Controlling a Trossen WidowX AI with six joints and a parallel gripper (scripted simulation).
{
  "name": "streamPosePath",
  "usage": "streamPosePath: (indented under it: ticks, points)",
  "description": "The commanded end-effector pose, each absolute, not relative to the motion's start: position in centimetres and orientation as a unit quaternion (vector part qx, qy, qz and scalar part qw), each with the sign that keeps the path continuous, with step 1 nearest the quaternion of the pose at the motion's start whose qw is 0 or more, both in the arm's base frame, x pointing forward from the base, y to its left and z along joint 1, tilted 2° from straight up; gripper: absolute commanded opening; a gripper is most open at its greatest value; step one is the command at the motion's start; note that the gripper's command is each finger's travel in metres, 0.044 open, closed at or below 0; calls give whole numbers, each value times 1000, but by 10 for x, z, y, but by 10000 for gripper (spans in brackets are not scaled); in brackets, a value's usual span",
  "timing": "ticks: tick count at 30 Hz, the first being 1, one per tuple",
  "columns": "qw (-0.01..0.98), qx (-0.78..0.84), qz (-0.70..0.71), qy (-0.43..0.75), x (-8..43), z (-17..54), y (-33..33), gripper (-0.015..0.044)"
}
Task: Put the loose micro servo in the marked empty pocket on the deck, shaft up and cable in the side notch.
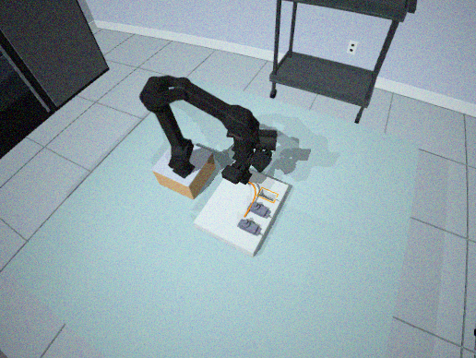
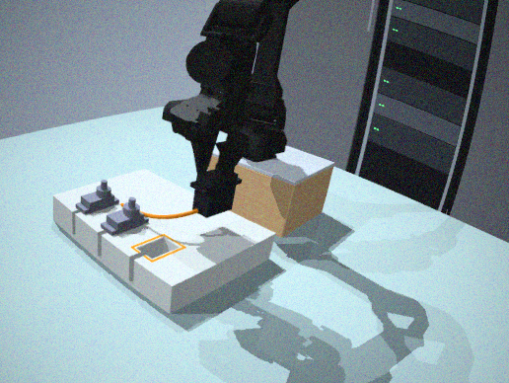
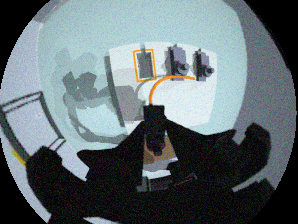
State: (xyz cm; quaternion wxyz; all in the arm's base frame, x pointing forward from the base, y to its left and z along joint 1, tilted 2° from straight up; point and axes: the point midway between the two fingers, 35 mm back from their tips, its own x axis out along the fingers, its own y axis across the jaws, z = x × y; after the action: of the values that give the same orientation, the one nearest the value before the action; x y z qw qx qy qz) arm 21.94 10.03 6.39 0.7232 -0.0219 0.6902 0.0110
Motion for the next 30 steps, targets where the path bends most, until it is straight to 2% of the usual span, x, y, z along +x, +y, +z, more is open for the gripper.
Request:
streamPosePath:
  ticks: [1, 9, 30]
  points:
    - [724, -44, 30, 688, 220, 64, 100, 0]
    - [724, -44, 30, 688, 230, 65, 101, 0]
    - [727, -44, 30, 685, 313, 71, 110, 0]
